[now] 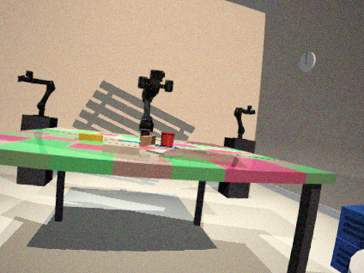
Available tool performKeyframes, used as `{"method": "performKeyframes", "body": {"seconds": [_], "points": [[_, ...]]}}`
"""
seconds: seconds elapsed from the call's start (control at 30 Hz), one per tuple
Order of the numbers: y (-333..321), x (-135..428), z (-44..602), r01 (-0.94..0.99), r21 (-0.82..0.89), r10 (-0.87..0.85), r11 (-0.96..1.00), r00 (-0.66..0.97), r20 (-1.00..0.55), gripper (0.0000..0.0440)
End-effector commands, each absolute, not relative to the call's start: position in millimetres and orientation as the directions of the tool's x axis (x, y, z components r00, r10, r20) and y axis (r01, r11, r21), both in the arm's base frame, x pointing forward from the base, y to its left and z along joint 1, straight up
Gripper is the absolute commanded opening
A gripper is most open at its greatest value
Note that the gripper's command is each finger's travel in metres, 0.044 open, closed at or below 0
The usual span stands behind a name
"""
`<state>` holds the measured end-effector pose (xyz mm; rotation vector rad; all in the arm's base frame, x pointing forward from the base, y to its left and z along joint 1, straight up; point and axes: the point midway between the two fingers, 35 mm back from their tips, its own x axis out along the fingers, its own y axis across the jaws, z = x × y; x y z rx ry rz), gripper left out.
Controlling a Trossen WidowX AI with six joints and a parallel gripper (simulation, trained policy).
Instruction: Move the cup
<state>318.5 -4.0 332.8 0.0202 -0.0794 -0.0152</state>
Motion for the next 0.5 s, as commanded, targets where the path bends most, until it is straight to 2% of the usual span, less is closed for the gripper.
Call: {"method": "performKeyframes", "body": {"seconds": [0.0,0.4,0.47], "points": [[-3.4,318.8,333.7,0.013,0.021,-0.014,1.0,0.997,0.078,0.0374],[1.1,325.4,335.7,0.005,0.048,-0.005,0.999,1.0,0.004,0.006],[2.1,327.3,334.9,0.004,0.059,-0.003,0.998,1.0,-0.016,0.003]]}}
